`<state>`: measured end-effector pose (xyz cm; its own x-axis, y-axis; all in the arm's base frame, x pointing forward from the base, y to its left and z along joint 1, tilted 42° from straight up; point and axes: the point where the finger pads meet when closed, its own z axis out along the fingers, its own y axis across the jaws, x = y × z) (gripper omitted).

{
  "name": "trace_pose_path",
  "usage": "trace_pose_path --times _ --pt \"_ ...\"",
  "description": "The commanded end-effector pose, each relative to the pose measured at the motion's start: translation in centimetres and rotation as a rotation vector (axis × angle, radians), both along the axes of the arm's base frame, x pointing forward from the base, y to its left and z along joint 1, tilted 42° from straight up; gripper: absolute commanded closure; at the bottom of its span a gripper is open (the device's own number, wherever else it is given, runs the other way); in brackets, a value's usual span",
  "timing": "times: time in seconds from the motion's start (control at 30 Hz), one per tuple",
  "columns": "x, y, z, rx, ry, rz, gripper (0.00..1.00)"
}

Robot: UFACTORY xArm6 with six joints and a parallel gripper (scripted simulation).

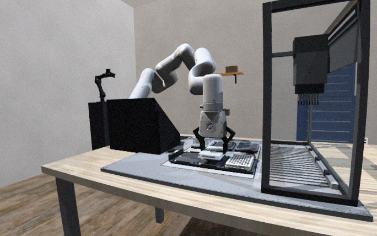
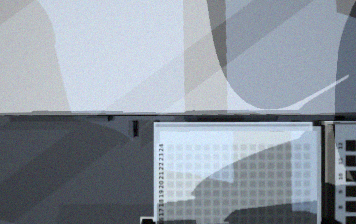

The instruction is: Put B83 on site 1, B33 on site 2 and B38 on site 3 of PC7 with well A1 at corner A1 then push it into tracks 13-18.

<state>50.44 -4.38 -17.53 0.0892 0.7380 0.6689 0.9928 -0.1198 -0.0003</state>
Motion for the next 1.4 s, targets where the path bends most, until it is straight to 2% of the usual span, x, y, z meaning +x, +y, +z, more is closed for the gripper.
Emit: trace_pose_path --times 0.0,1.37 --pt "0.2 0.1 -0.2 -0.002 -0.004 -0.002 1.0" --pt "0.4 1.2 -1.4 -0.002 -0.004 -0.002 1.0"
